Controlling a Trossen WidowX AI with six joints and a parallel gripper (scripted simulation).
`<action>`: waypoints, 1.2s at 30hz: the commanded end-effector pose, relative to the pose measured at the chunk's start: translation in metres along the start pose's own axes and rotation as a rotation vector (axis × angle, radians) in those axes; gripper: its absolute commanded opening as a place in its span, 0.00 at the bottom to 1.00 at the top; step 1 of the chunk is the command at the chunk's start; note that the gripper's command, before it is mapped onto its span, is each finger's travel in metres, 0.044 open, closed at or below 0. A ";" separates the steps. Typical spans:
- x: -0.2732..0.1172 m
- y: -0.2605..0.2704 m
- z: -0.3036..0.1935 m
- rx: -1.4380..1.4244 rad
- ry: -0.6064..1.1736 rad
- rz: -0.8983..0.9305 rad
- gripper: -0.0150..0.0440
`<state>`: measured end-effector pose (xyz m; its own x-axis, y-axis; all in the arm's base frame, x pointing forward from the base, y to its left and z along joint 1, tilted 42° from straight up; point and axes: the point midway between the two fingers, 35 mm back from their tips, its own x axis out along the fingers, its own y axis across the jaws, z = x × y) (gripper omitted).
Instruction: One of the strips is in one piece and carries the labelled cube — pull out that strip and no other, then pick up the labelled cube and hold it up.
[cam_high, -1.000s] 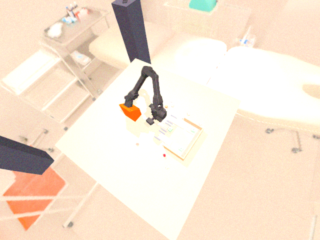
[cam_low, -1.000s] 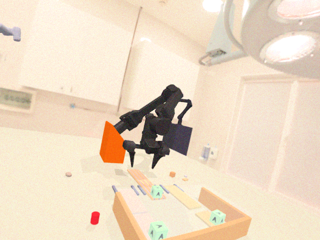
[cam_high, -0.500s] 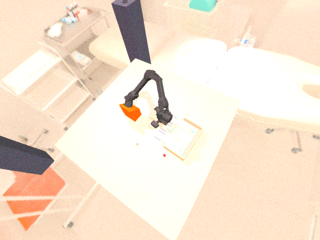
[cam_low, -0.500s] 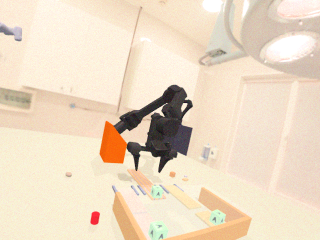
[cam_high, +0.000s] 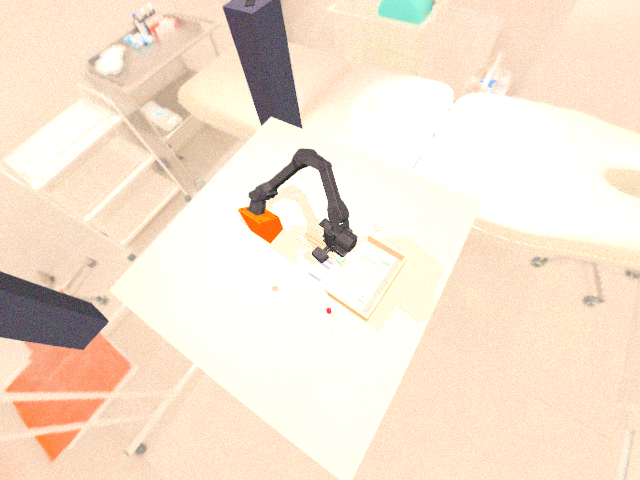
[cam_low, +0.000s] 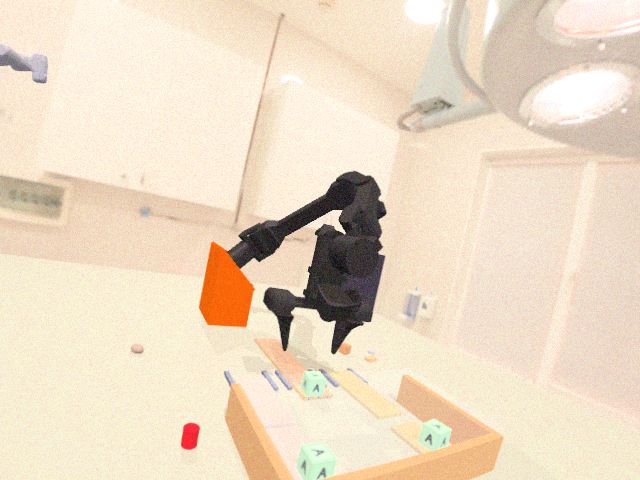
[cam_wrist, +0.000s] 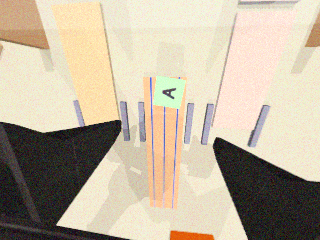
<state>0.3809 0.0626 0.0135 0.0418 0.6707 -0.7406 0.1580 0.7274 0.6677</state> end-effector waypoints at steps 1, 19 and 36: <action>-0.002 0.002 0.015 -0.005 0.000 0.002 1.00; 0.013 0.005 0.034 -0.006 -0.001 0.002 0.68; 0.041 0.006 0.034 -0.006 0.000 0.003 0.68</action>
<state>0.4180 0.0842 -0.0101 0.0480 0.6701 -0.7407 0.1464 0.7288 0.6688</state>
